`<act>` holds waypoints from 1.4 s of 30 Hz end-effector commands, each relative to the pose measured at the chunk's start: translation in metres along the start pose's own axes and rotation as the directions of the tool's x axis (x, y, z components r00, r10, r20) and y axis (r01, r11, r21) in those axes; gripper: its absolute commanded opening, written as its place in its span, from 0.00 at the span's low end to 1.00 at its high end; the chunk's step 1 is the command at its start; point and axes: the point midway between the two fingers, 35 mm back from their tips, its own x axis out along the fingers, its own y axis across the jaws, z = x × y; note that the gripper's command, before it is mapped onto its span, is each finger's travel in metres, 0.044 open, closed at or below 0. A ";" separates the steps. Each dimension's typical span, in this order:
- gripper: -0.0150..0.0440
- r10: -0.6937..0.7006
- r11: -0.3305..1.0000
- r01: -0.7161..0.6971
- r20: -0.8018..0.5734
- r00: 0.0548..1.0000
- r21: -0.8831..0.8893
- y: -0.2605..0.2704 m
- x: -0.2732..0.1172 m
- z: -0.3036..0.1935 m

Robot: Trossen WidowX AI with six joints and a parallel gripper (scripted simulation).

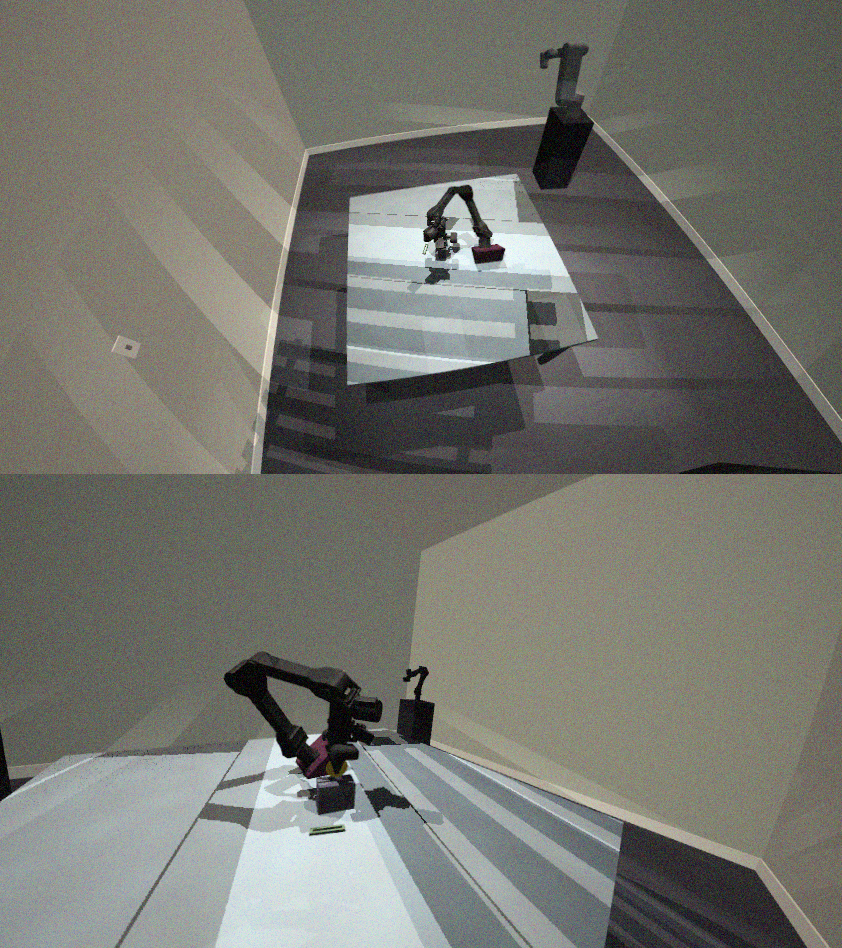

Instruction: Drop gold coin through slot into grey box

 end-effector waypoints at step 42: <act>1.00 0.006 0.995 -0.009 -0.032 0.999 -0.102 0.001 -0.043 0.002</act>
